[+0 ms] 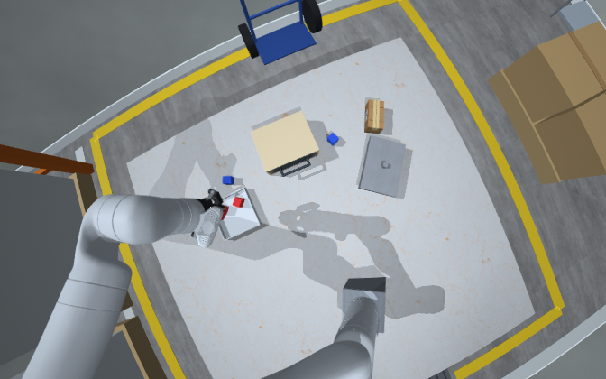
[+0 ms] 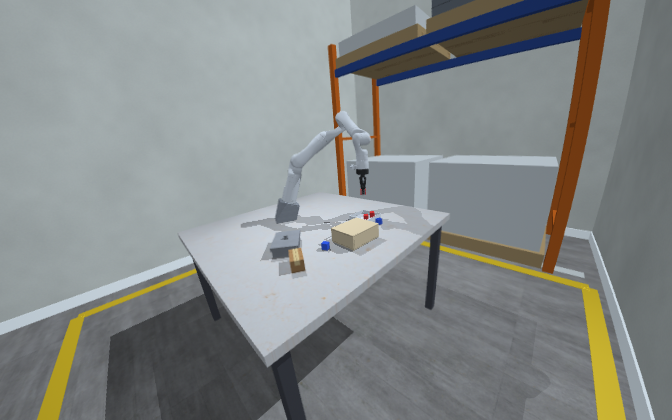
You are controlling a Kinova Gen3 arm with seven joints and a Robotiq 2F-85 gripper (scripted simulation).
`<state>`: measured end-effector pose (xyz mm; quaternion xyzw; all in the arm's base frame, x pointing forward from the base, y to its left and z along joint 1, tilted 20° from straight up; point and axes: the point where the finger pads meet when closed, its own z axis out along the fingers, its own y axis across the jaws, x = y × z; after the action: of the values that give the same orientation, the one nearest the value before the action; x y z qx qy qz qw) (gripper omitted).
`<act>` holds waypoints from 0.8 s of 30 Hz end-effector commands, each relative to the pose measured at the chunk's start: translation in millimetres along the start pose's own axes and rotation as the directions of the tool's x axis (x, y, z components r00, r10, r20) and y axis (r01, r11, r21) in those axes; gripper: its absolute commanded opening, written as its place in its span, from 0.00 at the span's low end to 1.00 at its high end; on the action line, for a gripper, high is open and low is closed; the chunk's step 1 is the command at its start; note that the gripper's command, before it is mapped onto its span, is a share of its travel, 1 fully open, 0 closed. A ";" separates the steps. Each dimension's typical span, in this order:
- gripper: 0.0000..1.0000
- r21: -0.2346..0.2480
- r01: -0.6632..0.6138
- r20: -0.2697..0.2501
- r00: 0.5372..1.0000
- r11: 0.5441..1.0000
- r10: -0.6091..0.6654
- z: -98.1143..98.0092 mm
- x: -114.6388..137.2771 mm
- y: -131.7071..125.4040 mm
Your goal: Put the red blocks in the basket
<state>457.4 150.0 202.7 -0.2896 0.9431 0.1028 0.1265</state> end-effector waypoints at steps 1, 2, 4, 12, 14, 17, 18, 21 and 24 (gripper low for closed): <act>0.10 0.000 0.024 0.009 1.000 1.000 -0.024 -3.6 -4.9 34.7; 0.10 -0.002 0.028 0.010 1.000 1.000 -0.028 -3.9 -5.0 39.4; 0.10 -0.006 0.034 0.011 0.999 0.999 -0.034 -4.3 -5.0 46.7; 0.10 -0.010 0.041 0.013 0.999 0.999 -0.041 -4.7 -4.9 55.2; 0.10 -0.010 0.041 0.013 0.999 0.999 -0.041 -4.7 -4.9 55.4; 0.10 -0.010 0.041 0.013 0.999 0.999 -0.041 -4.7 -4.9 55.4; 0.10 -0.010 0.041 0.013 0.999 0.999 -0.041 -4.7 -4.9 55.4; 0.10 -0.010 0.041 0.013 0.999 0.999 -0.041 -4.6 -4.9 55.4; 0.10 -0.010 0.041 0.013 0.999 0.999 -0.041 -4.3 -4.9 55.4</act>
<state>428.5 196.5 214.4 -0.3091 0.9357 0.1068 0.1324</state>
